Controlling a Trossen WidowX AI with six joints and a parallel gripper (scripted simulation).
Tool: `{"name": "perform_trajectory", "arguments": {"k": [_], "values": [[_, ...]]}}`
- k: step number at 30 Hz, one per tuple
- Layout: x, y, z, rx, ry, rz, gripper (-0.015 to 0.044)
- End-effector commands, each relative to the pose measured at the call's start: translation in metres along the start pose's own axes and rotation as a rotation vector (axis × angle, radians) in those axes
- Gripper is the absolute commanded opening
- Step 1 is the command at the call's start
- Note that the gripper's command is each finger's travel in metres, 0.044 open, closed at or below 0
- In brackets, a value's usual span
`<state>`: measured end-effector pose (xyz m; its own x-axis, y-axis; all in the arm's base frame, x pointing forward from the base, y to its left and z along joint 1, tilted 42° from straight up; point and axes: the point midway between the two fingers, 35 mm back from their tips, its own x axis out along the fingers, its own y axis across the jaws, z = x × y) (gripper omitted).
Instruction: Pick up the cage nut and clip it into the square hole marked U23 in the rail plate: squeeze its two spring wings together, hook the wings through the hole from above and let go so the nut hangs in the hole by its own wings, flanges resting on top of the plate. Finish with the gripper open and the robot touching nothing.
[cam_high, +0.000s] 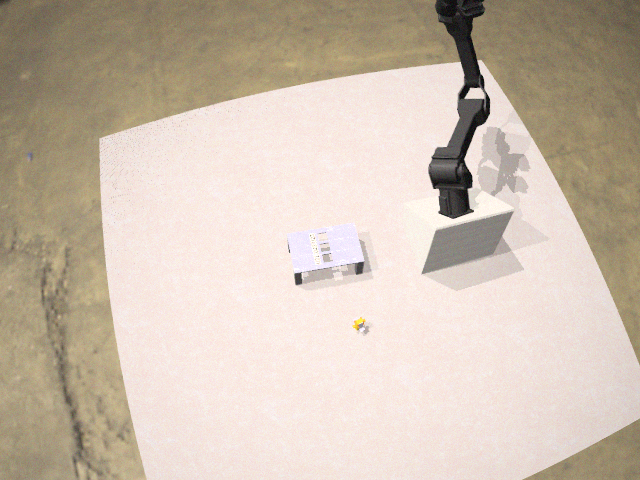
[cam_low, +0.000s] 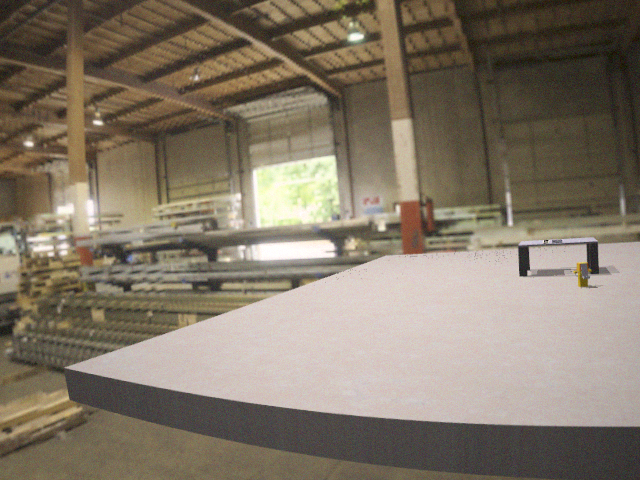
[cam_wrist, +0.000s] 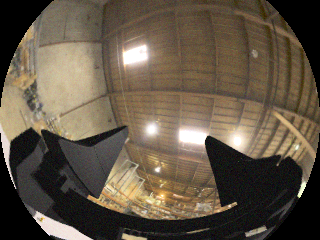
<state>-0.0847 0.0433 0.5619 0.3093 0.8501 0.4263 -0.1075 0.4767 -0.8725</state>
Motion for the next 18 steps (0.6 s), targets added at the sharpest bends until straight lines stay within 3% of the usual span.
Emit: {"name": "perform_trajectory", "arguments": {"k": [1,10,18], "values": [[0.047,0.012,-0.055,0.172,0.135,0.074,0.0440],[0.121,0.058,-0.177,0.491,0.459,0.182,0.0440],[0.154,0.126,-0.286,0.708,0.779,0.255,0.0440]]}}
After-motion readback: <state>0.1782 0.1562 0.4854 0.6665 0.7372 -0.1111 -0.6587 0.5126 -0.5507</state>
